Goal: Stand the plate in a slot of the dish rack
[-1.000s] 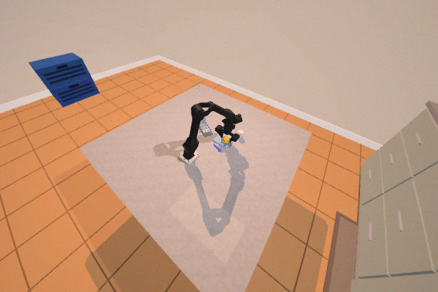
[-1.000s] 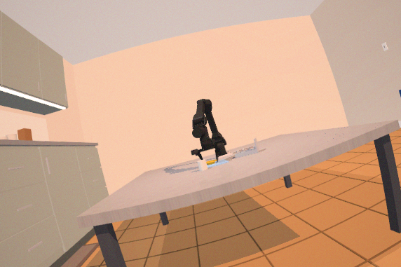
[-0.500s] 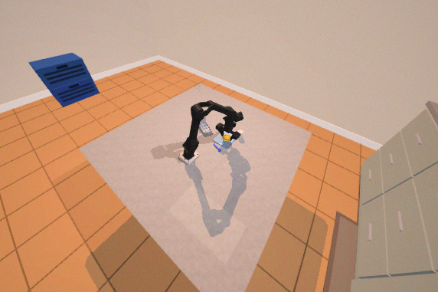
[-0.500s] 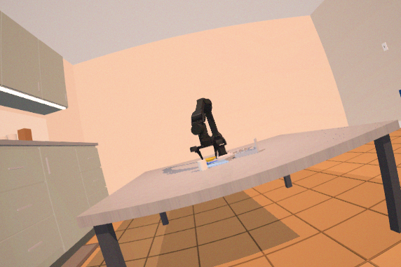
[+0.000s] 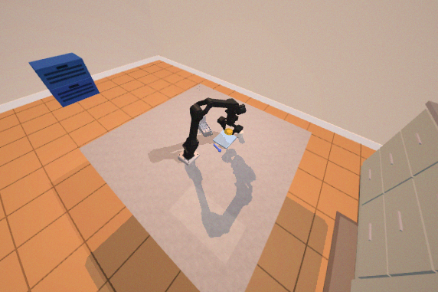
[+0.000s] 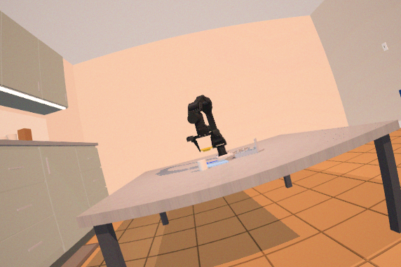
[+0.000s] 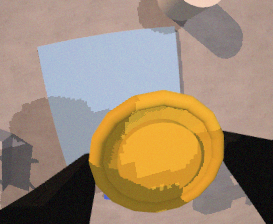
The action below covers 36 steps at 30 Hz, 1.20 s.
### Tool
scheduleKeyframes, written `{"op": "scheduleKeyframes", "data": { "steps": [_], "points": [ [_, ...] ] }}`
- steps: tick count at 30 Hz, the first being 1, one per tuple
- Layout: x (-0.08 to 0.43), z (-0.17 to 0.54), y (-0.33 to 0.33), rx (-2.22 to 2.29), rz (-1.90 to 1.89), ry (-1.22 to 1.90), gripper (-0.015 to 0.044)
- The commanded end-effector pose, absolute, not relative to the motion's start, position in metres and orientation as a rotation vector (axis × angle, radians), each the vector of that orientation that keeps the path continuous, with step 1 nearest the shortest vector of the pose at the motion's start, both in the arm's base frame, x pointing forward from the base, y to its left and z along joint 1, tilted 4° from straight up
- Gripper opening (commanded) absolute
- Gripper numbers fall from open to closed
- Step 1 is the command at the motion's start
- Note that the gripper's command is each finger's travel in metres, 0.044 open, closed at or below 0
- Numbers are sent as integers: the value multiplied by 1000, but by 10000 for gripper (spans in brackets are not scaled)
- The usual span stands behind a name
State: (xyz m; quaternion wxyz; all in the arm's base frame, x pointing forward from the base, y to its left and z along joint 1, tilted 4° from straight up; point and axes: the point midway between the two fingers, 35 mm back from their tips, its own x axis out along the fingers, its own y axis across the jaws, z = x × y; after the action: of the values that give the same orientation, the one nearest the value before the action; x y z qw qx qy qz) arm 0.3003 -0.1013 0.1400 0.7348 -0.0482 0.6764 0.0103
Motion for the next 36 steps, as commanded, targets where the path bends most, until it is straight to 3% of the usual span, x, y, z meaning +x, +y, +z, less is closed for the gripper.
{"op": "scheduleKeyframes", "data": {
  "steps": [1, 27, 36],
  "points": [
    [301, 158, -101, -105, 21, 1479, 0],
    [294, 233, -98, -110, 25, 1479, 0],
    [290, 233, -80, -342, 241, 1469, 0]
  ]
}}
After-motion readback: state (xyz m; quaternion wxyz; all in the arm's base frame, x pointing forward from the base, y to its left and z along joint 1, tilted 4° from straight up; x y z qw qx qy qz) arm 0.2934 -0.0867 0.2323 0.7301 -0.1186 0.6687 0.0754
